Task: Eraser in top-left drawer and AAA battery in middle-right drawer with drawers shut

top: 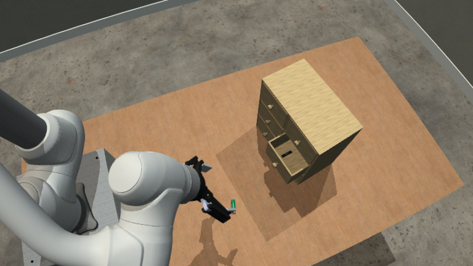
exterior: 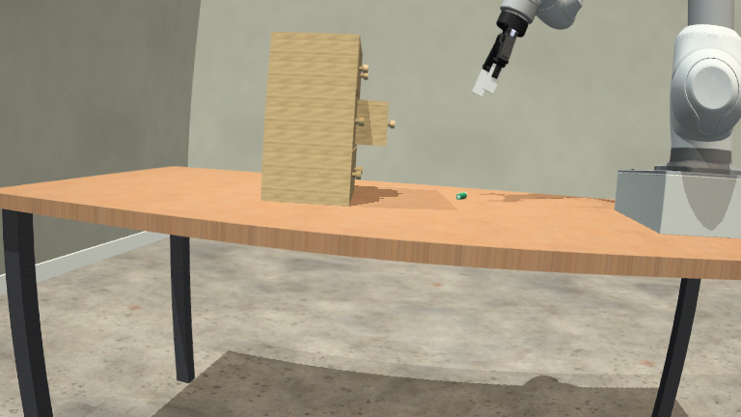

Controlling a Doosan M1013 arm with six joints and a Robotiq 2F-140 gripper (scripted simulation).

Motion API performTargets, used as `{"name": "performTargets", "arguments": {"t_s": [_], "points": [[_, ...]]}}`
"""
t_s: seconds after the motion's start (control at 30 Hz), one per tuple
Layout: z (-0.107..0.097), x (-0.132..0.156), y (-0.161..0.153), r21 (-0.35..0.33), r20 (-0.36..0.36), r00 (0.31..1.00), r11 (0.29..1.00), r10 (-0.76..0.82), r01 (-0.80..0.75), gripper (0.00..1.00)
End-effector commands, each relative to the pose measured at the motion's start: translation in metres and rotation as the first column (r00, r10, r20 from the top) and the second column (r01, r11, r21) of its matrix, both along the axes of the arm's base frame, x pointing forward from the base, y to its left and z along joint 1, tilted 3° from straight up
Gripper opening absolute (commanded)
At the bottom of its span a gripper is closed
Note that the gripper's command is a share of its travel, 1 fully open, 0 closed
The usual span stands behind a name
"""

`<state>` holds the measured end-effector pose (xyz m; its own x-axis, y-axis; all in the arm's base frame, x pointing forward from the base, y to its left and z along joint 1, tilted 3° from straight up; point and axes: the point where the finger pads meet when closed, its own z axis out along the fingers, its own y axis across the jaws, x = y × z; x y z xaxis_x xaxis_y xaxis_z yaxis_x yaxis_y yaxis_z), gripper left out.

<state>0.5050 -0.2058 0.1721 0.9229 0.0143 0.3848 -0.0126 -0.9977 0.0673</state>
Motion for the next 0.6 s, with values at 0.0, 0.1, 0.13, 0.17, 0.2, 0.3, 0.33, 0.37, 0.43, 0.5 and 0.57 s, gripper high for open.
{"name": "performTargets", "arguments": {"t_s": [0.0, 0.1, 0.13, 0.17, 0.2, 0.3, 0.33, 0.37, 0.43, 0.5, 0.57], "points": [[-0.007, 0.008, 0.002, 0.011, 0.091, 0.996, 1.0, 0.017, -0.018, 1.0], [-0.012, 0.013, 0.001, 0.01, 0.148, 0.989, 1.0, 0.02, -0.022, 1.0], [-0.012, 0.013, 0.001, 0.01, 0.148, 0.989, 1.0, 0.02, -0.022, 1.0], [-0.012, 0.013, 0.001, 0.01, 0.148, 0.989, 1.0, 0.02, -0.022, 1.0], [-0.013, 0.014, 0.001, 0.009, 0.165, 0.986, 1.0, 0.021, -0.023, 1.0], [-0.017, 0.018, 0.001, 0.008, 0.212, 0.977, 1.0, 0.023, -0.026, 1.0], [-0.018, 0.019, 0.001, 0.008, 0.226, 0.974, 1.0, 0.025, -0.027, 1.0], [-0.019, 0.021, 0.001, 0.008, 0.239, 0.971, 1.0, 0.025, -0.028, 1.0], [-0.022, 0.023, 0.001, 0.007, 0.266, 0.964, 1.0, 0.027, -0.03, 1.0], [-0.024, 0.025, 0.001, 0.006, 0.291, 0.956, 0.999, 0.028, -0.031, 1.0], [-0.026, 0.027, 0.001, 0.006, 0.314, 0.949, 0.999, 0.029, -0.033, 1.0]]}}
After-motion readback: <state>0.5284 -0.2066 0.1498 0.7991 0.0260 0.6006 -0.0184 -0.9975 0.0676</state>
